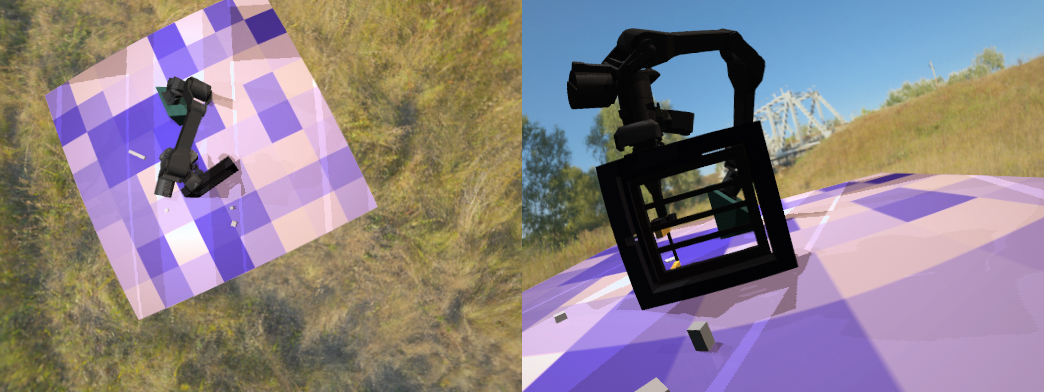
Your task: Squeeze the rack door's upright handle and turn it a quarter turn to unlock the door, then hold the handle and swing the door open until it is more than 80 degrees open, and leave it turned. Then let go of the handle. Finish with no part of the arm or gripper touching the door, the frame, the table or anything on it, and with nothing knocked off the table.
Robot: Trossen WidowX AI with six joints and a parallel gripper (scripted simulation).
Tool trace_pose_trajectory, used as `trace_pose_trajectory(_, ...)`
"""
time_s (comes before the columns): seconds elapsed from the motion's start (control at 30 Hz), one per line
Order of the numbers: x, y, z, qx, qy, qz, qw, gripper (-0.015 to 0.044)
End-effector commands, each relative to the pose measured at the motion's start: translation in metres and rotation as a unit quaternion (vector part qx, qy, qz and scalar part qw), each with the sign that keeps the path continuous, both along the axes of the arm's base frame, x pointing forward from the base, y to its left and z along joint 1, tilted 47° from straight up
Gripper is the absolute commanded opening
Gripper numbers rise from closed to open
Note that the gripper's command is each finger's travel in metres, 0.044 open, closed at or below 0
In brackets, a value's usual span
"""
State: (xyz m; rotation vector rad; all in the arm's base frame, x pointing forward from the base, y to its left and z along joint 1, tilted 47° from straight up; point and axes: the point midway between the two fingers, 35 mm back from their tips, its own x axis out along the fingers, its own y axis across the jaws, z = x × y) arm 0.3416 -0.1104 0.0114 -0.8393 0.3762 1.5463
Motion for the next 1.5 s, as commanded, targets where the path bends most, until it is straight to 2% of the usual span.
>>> trace_pose_trajectory(0.0, 0.000, -0.001, 0.000, 0.000, -0.003, 0.000, 1.000, 0.0149)
trace_pose_trajectory(0.7, 0.000, -0.001, 0.000, 0.000, -0.003, 0.000, 1.000, 0.0010)
trace_pose_trajectory(0.87, -0.001, 0.000, 0.001, 0.001, 0.008, -0.011, 1.000, 0.0010)
trace_pose_trajectory(1.47, -0.023, 0.005, 0.005, 0.009, 0.153, -0.150, 0.977, 0.0010)
